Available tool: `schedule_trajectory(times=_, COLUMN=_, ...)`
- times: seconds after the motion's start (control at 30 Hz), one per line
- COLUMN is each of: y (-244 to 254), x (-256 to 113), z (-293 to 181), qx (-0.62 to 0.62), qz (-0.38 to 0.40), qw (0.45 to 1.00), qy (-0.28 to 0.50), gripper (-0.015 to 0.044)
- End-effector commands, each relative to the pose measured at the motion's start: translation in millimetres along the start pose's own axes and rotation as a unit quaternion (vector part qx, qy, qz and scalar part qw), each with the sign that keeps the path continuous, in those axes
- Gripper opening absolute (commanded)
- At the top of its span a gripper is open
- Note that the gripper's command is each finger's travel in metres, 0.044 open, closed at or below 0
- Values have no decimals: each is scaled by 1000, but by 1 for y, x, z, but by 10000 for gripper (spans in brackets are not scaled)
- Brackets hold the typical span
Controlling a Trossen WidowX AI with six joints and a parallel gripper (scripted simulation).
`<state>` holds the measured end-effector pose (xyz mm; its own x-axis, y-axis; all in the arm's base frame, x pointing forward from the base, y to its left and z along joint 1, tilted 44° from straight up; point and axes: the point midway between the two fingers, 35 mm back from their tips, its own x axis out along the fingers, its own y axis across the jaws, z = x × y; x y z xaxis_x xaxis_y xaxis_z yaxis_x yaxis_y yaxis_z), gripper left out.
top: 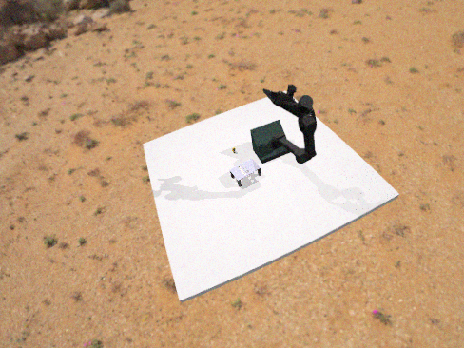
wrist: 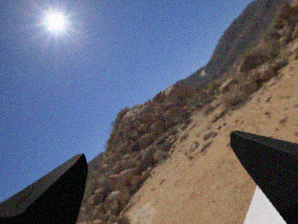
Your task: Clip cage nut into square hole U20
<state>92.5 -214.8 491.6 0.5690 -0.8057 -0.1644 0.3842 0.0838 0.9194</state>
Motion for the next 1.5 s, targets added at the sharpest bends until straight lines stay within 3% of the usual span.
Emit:
schedule_trajectory(times=0.0, y=-39, x=57, z=-8, qx=-69, qz=-55, qw=993, qy=75, gripper=440)
schedule_trajectory(times=0.3, y=-142, x=165, z=-73, qx=-252, qz=-120, qw=915, qy=292, gripper=440)
schedule_trajectory(times=0.6, y=-257, x=212, z=-176, qx=-400, qz=-90, qw=748, qy=521, gripper=440)
schedule_trajectory(times=0.83, y=-345, x=199, z=-262, qx=-460, qz=-1, qw=573, qy=678, gripper=440)
schedule_trajectory(times=1.13, y=-442, x=129, z=-346, qx=-443, qz=163, qw=339, qy=814, gripper=440)
schedule_trajectory(times=1.37, y=-446, x=125, z=-349, qx=-440, qz=172, qw=328, qy=818, gripper=440)
schedule_trajectory(times=1.47, y=-446, x=125, z=-349, qx=-440, qz=172, qw=328, qy=818, gripper=361)
